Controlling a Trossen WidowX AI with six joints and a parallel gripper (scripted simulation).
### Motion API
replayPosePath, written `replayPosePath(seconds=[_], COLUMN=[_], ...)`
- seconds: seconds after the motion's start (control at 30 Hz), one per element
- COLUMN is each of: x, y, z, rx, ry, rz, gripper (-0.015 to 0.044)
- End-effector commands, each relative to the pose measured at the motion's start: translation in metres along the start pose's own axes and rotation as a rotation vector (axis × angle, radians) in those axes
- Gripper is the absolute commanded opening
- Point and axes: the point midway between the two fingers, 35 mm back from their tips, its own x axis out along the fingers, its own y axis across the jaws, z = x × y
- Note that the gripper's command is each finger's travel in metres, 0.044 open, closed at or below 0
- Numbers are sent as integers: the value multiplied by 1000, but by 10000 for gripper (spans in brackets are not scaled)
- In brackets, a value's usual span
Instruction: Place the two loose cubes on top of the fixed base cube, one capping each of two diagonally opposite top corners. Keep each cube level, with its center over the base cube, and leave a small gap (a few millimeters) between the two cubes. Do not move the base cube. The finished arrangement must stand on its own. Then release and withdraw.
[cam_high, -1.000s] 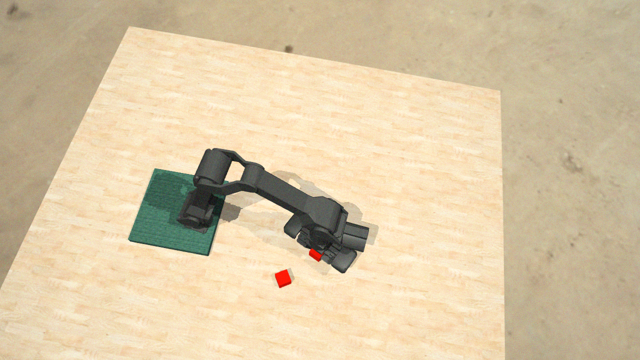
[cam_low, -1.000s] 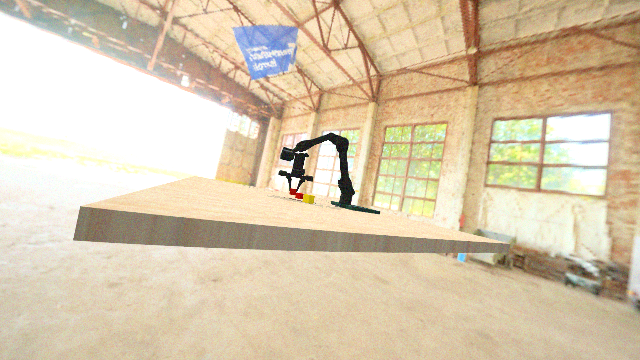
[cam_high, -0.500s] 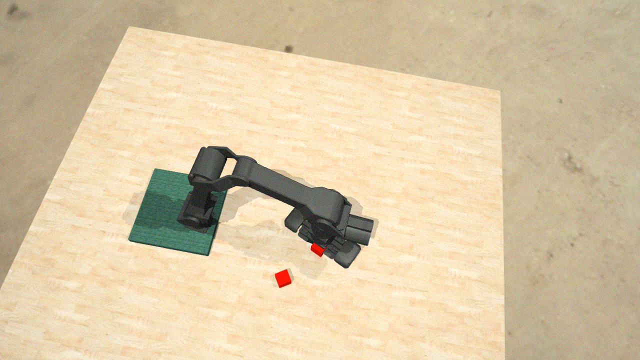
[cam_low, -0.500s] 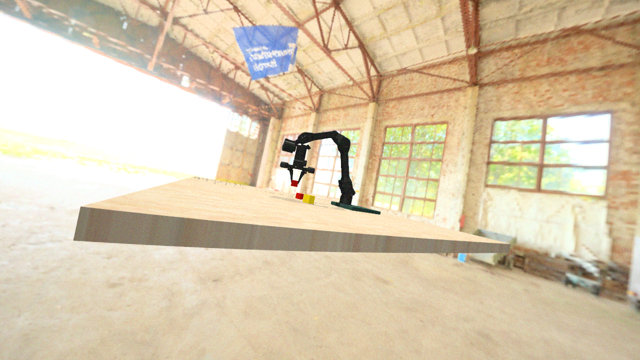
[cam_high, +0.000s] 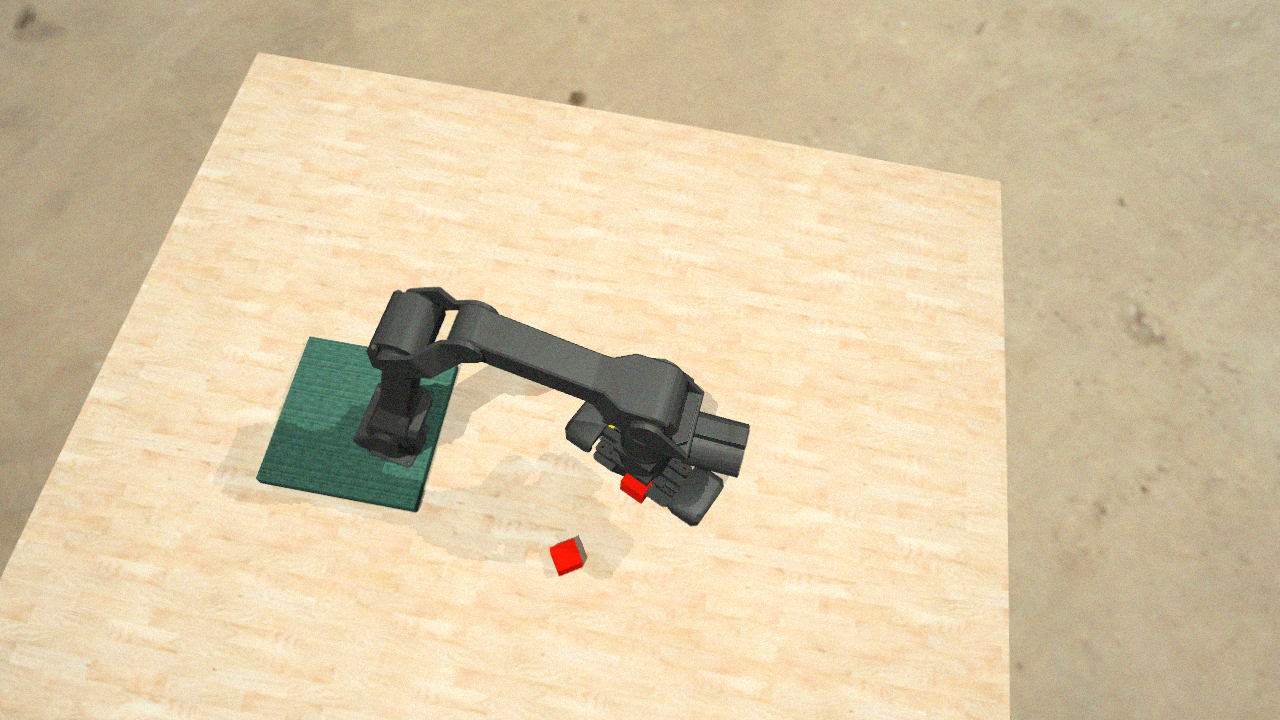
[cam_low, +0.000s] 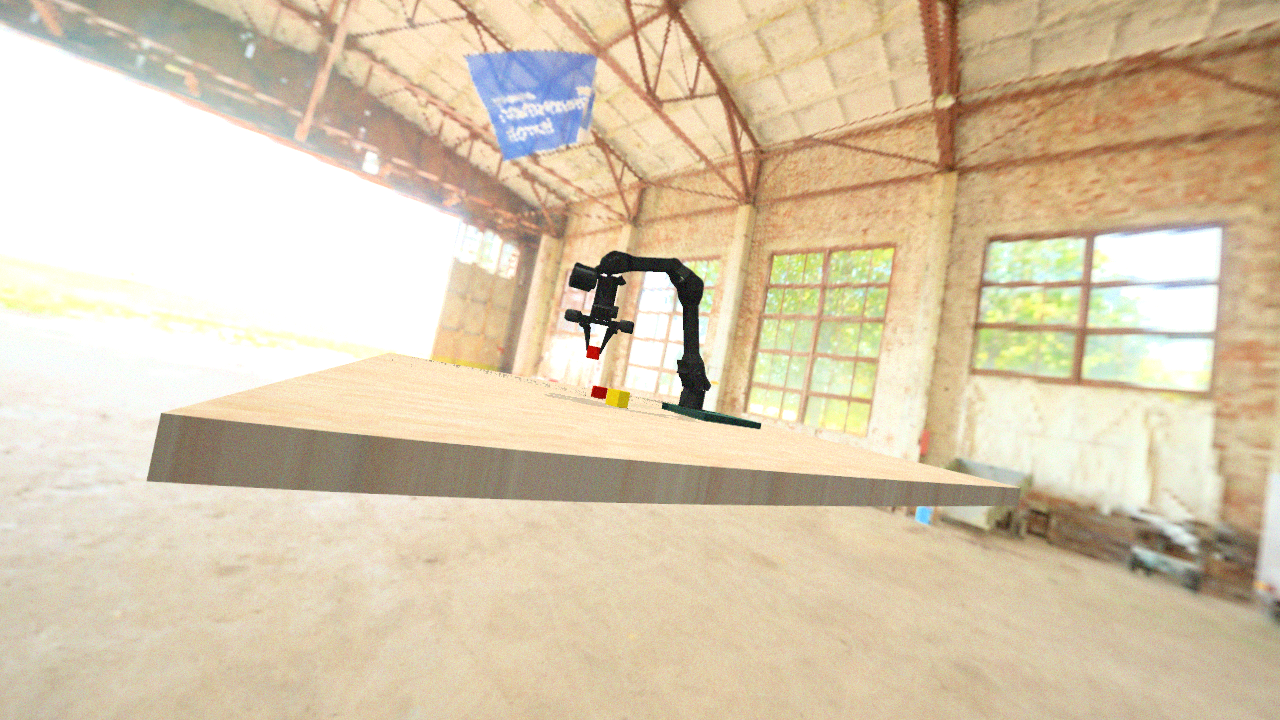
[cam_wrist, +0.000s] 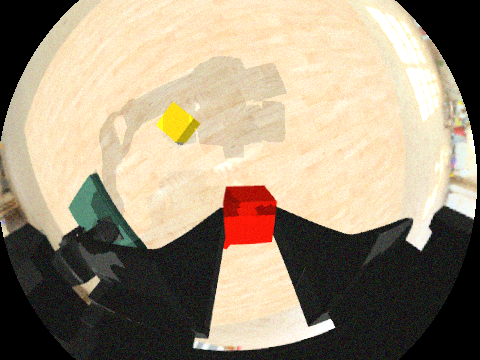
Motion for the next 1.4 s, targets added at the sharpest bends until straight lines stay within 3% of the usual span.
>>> replayPosePath(seconds=[0.0, 1.37], x=[0, 28], y=[3, 82], z=[2, 73], rx=[38, 1150], ry=[5, 4], rz=[3, 8], gripper=[105, 105])
